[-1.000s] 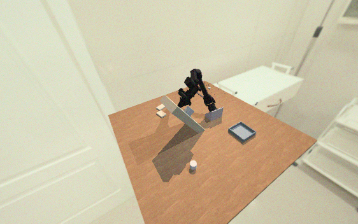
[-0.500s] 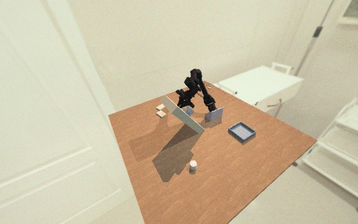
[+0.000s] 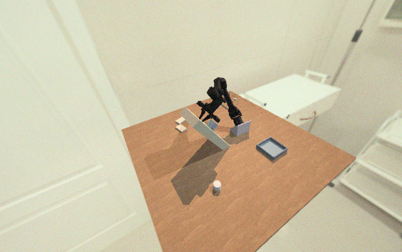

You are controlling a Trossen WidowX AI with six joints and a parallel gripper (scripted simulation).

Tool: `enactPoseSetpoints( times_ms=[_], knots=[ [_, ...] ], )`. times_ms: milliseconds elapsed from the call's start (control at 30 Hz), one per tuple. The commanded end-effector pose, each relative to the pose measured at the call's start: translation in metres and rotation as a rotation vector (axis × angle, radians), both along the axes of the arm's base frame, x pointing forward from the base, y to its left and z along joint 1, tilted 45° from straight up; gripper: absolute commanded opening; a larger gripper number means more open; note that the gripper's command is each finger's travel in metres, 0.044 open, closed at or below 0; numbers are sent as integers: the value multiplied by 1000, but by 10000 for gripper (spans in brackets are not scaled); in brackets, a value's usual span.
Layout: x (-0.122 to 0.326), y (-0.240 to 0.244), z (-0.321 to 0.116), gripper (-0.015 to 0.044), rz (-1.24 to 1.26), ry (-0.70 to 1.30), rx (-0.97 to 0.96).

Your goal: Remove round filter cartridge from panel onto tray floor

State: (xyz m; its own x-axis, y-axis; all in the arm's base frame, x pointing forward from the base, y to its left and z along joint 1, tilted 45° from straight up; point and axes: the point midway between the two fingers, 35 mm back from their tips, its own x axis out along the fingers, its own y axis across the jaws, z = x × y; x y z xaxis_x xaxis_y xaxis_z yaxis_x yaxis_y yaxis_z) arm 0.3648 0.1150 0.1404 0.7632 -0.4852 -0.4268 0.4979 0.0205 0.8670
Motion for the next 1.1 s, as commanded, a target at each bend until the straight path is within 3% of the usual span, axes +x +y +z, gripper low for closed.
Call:
enactPoseSetpoints(
  times_ms=[0, 167, 1067],
  knots=[
    [6, -3, -3, 0, -38, -33, 72],
    [6, -3, -4, 0, 4, 14, -2],
    [6, -3, -4, 0, 4, 14, -2]
  ],
)
